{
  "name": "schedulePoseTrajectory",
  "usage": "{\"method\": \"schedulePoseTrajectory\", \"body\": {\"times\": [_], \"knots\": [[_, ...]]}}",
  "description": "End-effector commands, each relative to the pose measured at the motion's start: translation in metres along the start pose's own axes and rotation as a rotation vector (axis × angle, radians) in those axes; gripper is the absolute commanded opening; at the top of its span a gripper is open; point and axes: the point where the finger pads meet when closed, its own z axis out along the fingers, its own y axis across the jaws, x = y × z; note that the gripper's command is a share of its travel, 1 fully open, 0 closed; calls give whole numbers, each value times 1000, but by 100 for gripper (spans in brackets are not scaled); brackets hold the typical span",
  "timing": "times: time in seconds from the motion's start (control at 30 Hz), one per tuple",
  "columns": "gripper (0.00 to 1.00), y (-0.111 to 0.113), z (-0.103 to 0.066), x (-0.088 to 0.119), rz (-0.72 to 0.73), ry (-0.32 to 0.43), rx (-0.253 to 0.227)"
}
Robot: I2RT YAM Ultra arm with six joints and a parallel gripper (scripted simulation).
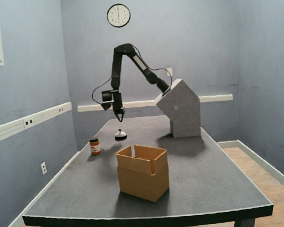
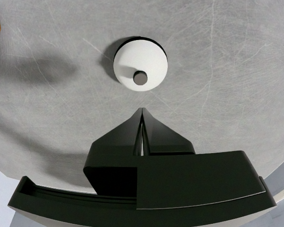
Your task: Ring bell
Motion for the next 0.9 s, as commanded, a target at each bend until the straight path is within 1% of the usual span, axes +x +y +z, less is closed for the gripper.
{"method": "schedulePoseTrajectory", "body": {"times": [0.0, 0.43, 0.5, 0.87], "knots": [[0, 1, 1, -25, 0, -66, -6], [0, 3, 25, -28, -2, -66, -10], [0, 3, 25, -28, -2, -66, -10], [0, 4, 37, -30, -1, -66, -10]]}}
